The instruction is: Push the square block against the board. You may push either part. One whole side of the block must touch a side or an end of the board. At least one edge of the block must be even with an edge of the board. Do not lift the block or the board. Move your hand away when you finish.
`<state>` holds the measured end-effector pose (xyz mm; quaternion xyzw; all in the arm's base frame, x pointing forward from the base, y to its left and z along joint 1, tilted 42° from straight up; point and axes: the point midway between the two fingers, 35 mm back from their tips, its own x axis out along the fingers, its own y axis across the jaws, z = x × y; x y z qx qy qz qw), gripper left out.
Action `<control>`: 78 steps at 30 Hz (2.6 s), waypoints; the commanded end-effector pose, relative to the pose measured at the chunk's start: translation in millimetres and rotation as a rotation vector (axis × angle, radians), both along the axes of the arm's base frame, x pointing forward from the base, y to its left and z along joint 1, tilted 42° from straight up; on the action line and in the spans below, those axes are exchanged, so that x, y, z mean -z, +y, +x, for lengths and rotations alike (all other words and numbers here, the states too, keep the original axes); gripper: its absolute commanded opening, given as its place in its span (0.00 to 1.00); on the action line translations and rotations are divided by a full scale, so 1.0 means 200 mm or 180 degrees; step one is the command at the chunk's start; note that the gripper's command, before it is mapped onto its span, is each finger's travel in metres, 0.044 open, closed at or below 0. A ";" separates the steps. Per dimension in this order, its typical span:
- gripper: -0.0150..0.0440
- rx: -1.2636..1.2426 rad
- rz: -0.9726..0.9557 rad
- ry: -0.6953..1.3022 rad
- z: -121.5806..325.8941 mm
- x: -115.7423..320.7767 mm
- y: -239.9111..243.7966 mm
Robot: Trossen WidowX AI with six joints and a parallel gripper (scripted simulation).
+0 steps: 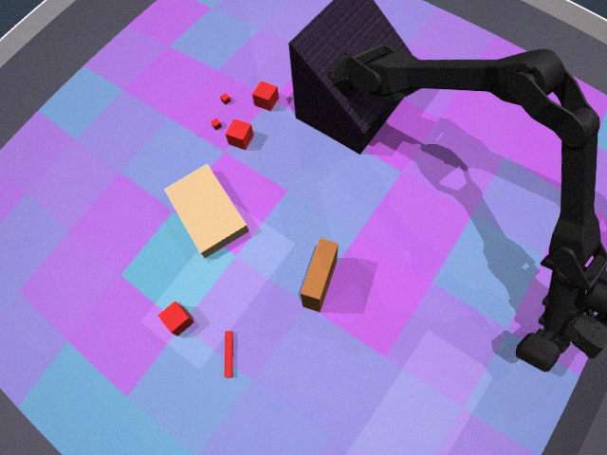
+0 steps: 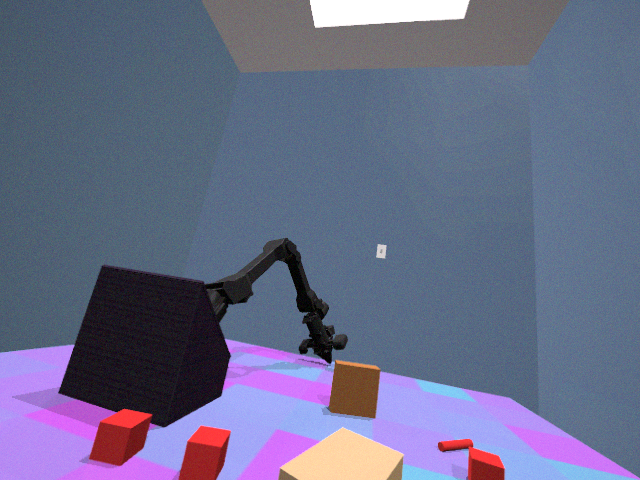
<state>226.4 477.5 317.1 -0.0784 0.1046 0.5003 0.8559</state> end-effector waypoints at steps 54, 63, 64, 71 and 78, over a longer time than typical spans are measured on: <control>0.25 -0.1782 -0.1997 -0.0242 0.46 1.00 -1.64; 0.25 -0.1783 -0.2005 -0.0240 0.48 1.04 -1.69; 0.25 -0.1783 -0.2006 -0.0240 0.48 1.05 -1.69; 0.25 -0.1784 -0.2010 -0.0238 0.50 1.09 -1.73; 0.25 -0.1784 -0.2012 -0.0237 0.51 1.12 -1.78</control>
